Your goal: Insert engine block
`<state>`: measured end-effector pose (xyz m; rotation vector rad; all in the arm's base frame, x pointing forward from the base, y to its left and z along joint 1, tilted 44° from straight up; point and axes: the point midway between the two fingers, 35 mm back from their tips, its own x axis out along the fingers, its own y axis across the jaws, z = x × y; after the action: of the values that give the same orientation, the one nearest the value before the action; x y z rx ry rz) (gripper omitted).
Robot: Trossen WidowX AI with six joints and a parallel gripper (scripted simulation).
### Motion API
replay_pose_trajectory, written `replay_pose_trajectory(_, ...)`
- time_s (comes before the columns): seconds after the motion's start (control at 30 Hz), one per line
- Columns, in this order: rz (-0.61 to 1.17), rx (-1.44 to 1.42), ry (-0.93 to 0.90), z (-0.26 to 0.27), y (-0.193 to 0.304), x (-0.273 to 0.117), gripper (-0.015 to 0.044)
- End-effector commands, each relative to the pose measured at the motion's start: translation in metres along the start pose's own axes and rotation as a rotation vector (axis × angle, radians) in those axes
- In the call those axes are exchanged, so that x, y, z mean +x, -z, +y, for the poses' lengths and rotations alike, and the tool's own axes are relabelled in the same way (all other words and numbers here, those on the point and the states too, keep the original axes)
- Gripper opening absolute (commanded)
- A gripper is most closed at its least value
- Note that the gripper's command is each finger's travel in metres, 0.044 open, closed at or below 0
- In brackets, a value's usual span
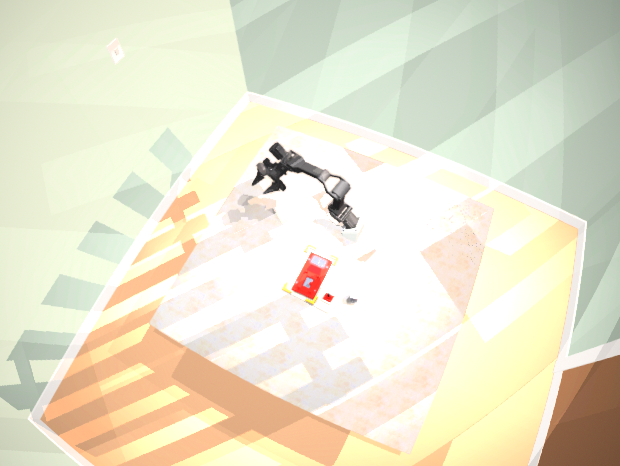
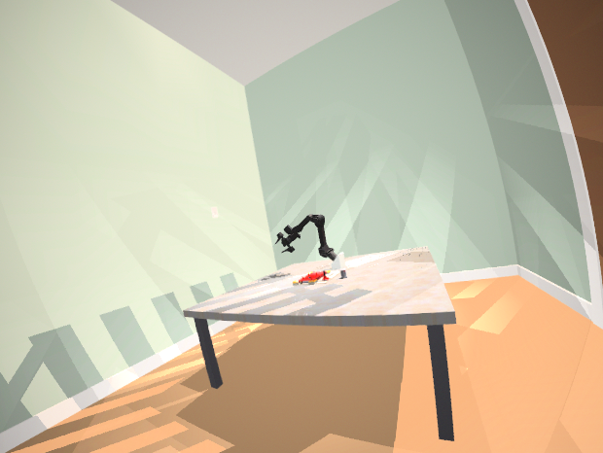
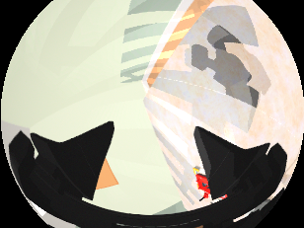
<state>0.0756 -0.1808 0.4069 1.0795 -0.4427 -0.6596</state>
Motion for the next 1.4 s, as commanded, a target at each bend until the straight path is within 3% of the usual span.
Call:
replay_pose_trajectory(0.0,0.000,0.000,0.000,0.000,0.000,0.000,0.0426)
replay_pose_trajectory(0.7,0.169,0.144,0.097,-0.029,0.000,0.064,0.0440)
replay_pose_trajectory(1.37,0.422,0.200,0.284,-0.064,0.059,0.134,0.0440)
